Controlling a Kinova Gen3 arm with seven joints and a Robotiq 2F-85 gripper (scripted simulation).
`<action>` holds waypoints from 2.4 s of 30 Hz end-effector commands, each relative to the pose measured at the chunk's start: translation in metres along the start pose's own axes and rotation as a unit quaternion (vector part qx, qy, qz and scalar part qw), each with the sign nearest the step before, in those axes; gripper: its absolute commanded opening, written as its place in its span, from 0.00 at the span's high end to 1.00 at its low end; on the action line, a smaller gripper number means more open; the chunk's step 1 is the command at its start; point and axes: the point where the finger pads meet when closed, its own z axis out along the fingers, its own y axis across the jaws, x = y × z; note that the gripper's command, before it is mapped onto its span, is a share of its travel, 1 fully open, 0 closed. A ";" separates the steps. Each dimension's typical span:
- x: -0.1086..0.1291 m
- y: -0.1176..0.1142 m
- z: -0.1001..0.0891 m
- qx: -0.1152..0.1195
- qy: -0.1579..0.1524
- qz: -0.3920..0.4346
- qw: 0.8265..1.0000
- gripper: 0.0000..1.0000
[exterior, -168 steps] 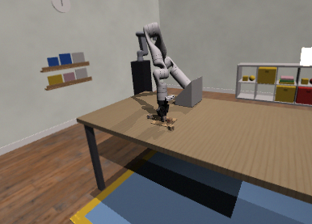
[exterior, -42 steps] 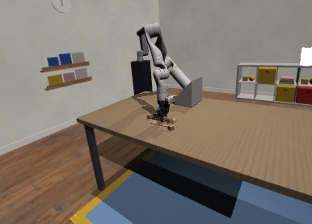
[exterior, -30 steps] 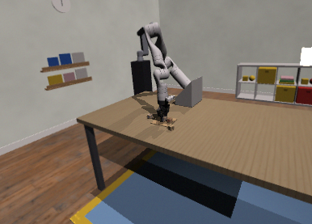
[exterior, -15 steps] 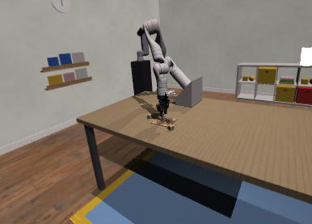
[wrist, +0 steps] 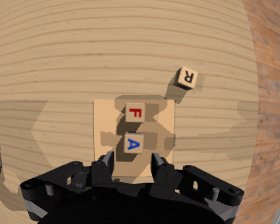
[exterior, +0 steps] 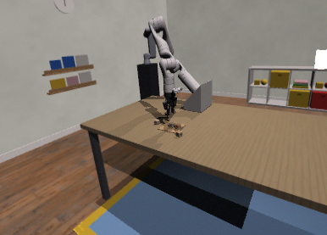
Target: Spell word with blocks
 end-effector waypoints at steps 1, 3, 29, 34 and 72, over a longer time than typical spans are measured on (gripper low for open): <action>0.003 0.002 -0.006 -0.003 0.004 -0.002 1.000 0.54; 0.004 0.002 -0.006 -0.004 0.004 -0.002 1.000 0.00; 0.003 0.002 -0.004 -0.002 0.001 0.014 1.000 0.00; 0.004 0.004 -0.004 0.001 -0.003 0.045 0.999 0.00; 0.071 0.062 0.003 -0.001 -0.016 0.650 0.760 0.00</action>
